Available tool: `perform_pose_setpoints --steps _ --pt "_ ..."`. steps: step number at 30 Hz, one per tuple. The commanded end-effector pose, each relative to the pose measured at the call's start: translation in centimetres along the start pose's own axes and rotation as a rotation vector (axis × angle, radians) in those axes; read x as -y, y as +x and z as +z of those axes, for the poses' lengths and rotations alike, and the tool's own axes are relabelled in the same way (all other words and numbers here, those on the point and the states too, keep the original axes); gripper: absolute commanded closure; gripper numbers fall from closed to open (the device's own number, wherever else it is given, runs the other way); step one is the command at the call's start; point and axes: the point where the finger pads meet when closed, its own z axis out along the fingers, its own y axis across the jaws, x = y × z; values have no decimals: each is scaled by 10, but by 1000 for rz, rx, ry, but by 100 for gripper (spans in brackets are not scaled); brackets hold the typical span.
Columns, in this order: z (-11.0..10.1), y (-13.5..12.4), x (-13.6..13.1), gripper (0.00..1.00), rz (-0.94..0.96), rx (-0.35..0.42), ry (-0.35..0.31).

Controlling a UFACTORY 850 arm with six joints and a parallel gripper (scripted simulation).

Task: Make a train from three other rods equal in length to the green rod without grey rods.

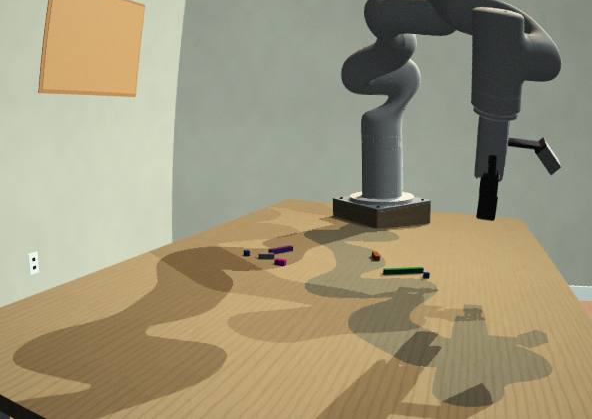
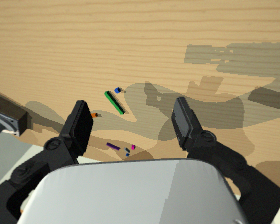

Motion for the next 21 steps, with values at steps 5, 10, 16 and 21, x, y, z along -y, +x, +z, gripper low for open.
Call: perform_pose_setpoints --steps 5,10,16,21 --pt "12 -66 -24 0 209 -32 -50" --pt "20 -102 -31 0 316 -47 -67" --pt "29 -142 -36 0 437 -65 -86" --pt "39 -179 -37 0 547 -82 -102"
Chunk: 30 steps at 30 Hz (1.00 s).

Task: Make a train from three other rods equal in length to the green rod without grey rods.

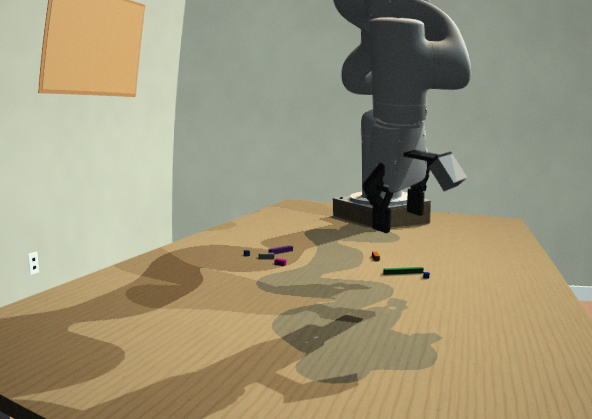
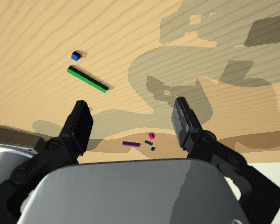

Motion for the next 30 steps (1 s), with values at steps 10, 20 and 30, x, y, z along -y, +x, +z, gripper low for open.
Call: perform_pose_setpoints --steps 10,20,30 --pt "20 -94 -39 0 308 -54 -53" --pt "37 -166 -51 0 532 -92 -80" --pt "53 -234 -51 0 746 -133 -101"
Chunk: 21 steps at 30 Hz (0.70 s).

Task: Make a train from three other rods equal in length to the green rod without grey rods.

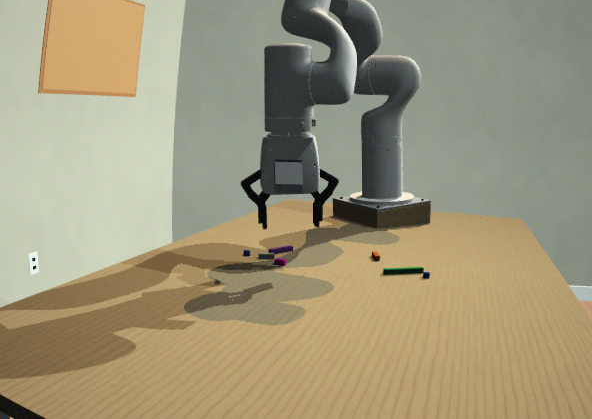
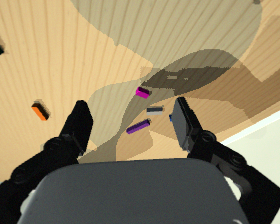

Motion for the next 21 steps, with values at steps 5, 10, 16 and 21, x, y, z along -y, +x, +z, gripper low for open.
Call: perform_pose_setpoints --steps 5,10,16,21 --pt "9 -59 -37 0 219 -48 -29" --pt "13 -87 -48 0 316 -67 -36" --pt "17 -116 -58 0 413 -87 -41" --pt "17 -116 -58 0 413 -87 -41"
